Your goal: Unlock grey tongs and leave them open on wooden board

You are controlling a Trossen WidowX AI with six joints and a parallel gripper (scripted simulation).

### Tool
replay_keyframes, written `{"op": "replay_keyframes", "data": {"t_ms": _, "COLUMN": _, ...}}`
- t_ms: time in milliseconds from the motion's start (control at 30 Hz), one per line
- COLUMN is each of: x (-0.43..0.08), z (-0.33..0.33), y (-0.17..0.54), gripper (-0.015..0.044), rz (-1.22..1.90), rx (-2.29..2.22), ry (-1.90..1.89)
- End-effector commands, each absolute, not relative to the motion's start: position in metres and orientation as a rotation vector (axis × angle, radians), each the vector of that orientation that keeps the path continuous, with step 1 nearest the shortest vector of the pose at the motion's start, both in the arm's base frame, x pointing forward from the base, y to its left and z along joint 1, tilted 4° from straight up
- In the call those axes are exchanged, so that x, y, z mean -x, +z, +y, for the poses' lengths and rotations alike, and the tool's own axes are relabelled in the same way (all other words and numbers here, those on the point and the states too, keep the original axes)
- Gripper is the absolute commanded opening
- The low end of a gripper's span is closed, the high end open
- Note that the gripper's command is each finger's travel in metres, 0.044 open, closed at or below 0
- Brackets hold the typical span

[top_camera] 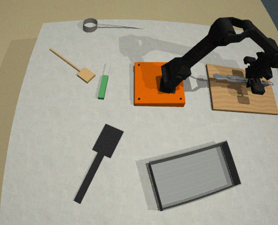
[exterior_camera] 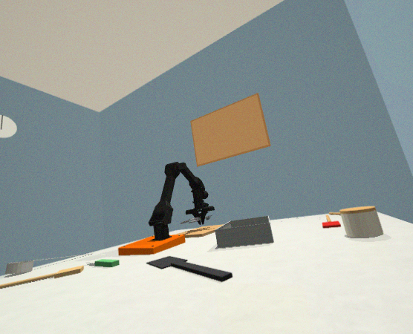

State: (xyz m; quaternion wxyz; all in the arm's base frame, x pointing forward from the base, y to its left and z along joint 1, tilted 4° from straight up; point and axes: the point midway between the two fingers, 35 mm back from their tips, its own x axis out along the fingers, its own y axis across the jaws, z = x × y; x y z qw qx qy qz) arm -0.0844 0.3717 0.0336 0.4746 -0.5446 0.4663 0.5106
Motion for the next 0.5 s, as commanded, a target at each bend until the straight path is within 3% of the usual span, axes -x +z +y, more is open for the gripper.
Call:
{"op": "replay_keyframes", "data": {"t_ms": 0, "x": 0.0844, "z": 0.3717, "y": 0.0340, "gripper": 0.0034, "rz": 1.140, "rx": 1.332, "ry": 1.249}}
{"op": "replay_keyframes", "data": {"t_ms": 467, "x": 0.0844, "z": 0.3717, "y": 0.0340, "gripper": 0.0401, "rz": 1.140, "rx": 1.332, "ry": 1.249}}
